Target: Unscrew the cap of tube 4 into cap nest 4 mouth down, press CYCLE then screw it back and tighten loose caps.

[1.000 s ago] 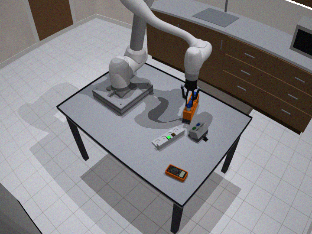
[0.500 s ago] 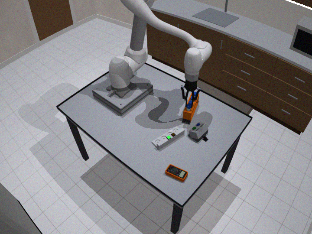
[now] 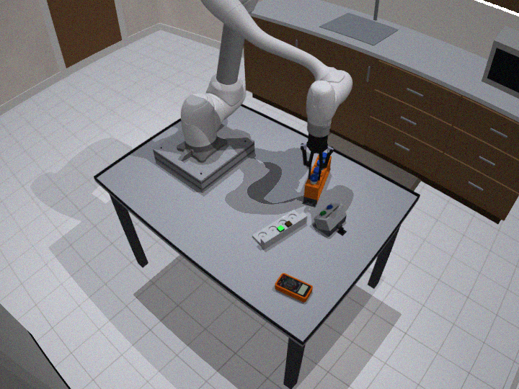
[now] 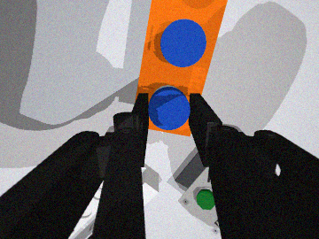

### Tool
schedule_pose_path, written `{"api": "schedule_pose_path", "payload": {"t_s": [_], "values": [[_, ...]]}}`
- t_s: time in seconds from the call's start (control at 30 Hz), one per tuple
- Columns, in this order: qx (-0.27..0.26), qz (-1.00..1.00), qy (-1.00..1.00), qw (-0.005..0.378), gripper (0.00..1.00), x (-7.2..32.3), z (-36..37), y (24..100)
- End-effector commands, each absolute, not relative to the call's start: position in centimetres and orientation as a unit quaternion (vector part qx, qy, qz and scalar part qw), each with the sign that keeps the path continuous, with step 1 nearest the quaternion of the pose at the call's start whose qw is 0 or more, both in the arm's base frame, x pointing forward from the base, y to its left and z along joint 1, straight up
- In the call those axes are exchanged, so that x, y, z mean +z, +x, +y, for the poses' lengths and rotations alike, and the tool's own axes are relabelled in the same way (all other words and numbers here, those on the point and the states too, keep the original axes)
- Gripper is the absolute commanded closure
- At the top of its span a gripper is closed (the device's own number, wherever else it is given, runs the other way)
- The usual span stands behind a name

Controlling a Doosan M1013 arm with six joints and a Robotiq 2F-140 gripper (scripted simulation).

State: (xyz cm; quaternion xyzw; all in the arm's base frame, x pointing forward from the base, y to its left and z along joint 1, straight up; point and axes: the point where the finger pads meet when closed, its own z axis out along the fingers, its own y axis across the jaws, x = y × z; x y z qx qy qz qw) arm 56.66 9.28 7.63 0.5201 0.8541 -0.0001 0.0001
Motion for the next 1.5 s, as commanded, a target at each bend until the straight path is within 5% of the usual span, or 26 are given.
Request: {"api": "schedule_pose_path", "payload": {"t_s": [0.0, 0.27, 0.3, 1.47], "values": [[0.0, 0.854, 0.52, 0.0, 0.7, 7.56, 9.29, 56.7], [0.0, 0.854, 0.52, 0.0, 0.7, 7.55, 9.29, 56.7], [0.0, 0.854, 0.52, 0.0, 0.59, 7.55, 9.29, 56.7], [0.0, 0.901, 0.434, 0.001, 0.59, 6.89, 9.29, 56.7]]}}
